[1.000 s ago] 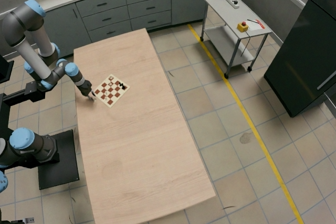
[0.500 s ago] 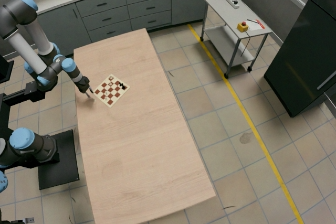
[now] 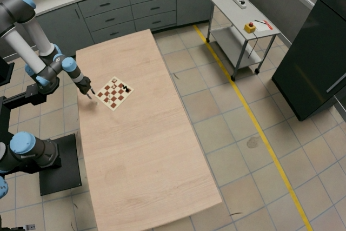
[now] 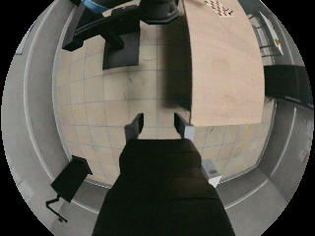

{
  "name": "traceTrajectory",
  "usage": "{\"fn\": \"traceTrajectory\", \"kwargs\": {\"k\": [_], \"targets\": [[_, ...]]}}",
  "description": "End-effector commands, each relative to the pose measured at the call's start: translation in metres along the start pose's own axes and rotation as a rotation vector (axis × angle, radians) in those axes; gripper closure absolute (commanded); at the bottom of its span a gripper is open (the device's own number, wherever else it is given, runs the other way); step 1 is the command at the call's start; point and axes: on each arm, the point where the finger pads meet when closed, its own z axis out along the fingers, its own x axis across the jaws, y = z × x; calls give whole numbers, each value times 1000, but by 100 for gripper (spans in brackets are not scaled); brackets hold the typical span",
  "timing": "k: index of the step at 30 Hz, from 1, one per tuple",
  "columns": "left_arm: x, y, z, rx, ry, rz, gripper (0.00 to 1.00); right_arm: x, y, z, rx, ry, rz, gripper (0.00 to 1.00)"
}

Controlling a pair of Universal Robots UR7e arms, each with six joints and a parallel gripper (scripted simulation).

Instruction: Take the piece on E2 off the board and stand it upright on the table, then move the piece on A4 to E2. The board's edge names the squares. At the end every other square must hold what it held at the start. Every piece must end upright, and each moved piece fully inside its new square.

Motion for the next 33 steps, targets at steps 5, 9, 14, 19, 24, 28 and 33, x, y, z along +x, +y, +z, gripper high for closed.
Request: {"fn": "traceTrajectory", "kwargs": {"k": [5,9,14,19,24,28,33], "targets": [[0,0,-2,0,0,0,0,0,0,0,-1,0,0,0],[0,0,-2,0,0,0,0,0,0,0,-1,0,0,0],[0,0,-2,0,0,0,0,0,0,0,-1,0,0,0],[0,0,-2,0,0,0,0,0,0,0,-1,0,0,0],[0,0,-2,0,0,-3,0,0,0,0,-1,0,0,0],[-1,-1,-2,0,0,-12,0,0,0,0,-1,0,0,0],[-2,-3,-2,0,0,-38,0,0,0,0,-1,0,0,0]]}}
